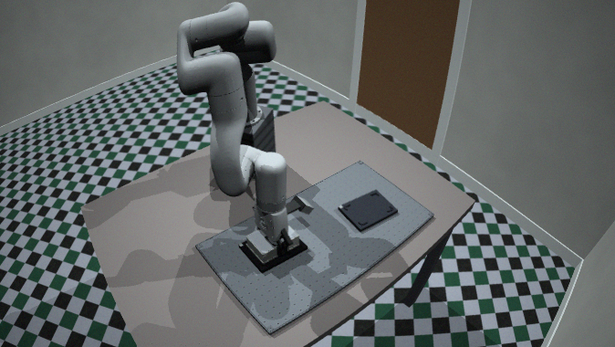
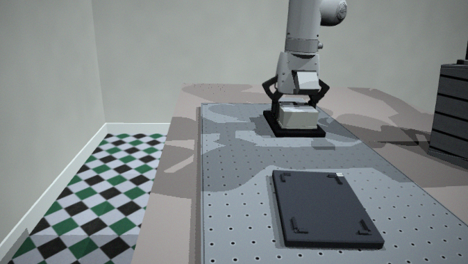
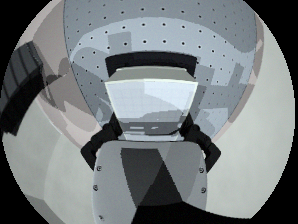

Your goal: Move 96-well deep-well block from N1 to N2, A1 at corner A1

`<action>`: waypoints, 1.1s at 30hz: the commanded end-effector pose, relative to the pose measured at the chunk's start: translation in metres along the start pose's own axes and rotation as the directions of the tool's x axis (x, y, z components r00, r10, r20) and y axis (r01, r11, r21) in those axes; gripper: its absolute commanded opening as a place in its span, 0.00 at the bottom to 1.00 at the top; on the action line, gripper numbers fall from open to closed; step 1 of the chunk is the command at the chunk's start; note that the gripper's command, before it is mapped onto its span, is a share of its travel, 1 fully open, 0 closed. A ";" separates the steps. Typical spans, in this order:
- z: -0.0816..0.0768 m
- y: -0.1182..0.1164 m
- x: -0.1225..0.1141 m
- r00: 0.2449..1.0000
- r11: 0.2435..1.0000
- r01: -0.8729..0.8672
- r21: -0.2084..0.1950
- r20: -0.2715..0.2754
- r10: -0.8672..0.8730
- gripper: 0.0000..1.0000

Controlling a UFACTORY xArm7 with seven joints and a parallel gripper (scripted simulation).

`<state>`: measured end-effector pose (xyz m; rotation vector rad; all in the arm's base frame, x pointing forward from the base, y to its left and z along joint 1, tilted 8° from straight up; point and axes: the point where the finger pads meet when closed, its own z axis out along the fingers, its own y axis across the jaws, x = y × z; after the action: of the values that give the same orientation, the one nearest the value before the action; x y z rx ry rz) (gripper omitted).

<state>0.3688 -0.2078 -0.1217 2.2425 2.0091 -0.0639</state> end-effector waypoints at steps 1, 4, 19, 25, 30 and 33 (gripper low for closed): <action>0.000 0.001 0.000 1.000 1.000 0.000 -0.003 0.001 0.000 0.00; 0.000 0.001 0.000 1.000 1.000 0.000 -0.003 0.001 0.000 0.00; 0.001 0.001 0.000 1.000 1.000 0.000 -0.003 0.001 0.000 1.00; 0.000 0.001 0.000 1.000 1.000 0.000 -0.003 0.001 0.000 1.00; 0.000 0.001 0.000 1.000 1.000 0.000 -0.003 0.001 0.000 1.00; 0.000 0.001 0.000 1.000 1.000 0.000 -0.003 0.001 0.000 1.00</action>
<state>0.3690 -0.2080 -0.1231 2.2422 2.0089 -0.0637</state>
